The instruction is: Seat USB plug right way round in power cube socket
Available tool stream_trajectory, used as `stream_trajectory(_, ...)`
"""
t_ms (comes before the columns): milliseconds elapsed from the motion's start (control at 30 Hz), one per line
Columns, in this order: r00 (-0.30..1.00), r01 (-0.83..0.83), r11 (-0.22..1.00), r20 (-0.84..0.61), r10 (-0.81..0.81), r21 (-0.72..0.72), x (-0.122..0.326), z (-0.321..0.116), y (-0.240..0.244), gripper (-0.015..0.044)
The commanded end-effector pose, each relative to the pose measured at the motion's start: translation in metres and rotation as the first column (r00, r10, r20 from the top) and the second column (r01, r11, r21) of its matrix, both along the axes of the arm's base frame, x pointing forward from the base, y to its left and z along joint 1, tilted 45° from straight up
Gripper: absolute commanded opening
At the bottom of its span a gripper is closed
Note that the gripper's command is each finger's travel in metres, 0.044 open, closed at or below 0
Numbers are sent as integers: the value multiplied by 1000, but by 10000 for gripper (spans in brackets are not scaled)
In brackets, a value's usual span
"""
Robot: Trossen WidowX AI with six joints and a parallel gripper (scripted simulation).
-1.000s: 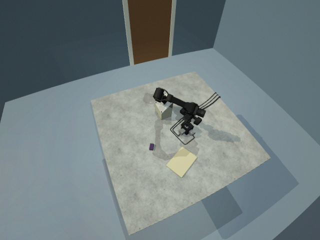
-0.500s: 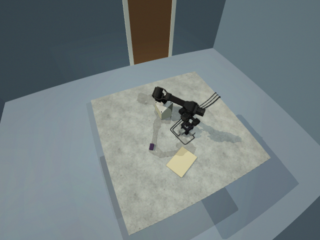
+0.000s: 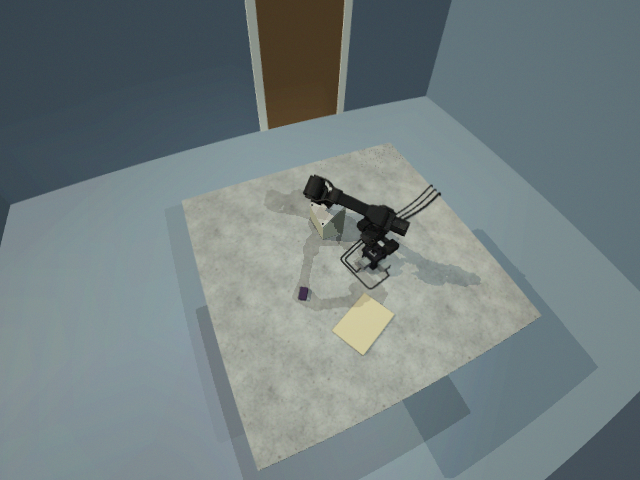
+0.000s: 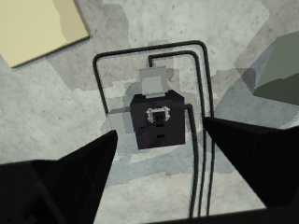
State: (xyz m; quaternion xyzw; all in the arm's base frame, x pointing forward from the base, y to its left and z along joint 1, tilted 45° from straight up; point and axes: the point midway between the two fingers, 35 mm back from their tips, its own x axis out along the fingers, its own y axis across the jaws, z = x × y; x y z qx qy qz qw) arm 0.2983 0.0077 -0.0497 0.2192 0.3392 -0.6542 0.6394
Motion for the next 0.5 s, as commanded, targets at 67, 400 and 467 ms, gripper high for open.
stream_trajectory(67,1000,-2,1000,-9,2,-7,-3,-5,-7,440)
stream_trajectory(400,1000,-2,1000,-9,2,-8,-4,-12,-14,440)
stream_trajectory(467,1000,-2,1000,-9,2,-8,-4,-12,-15,440)
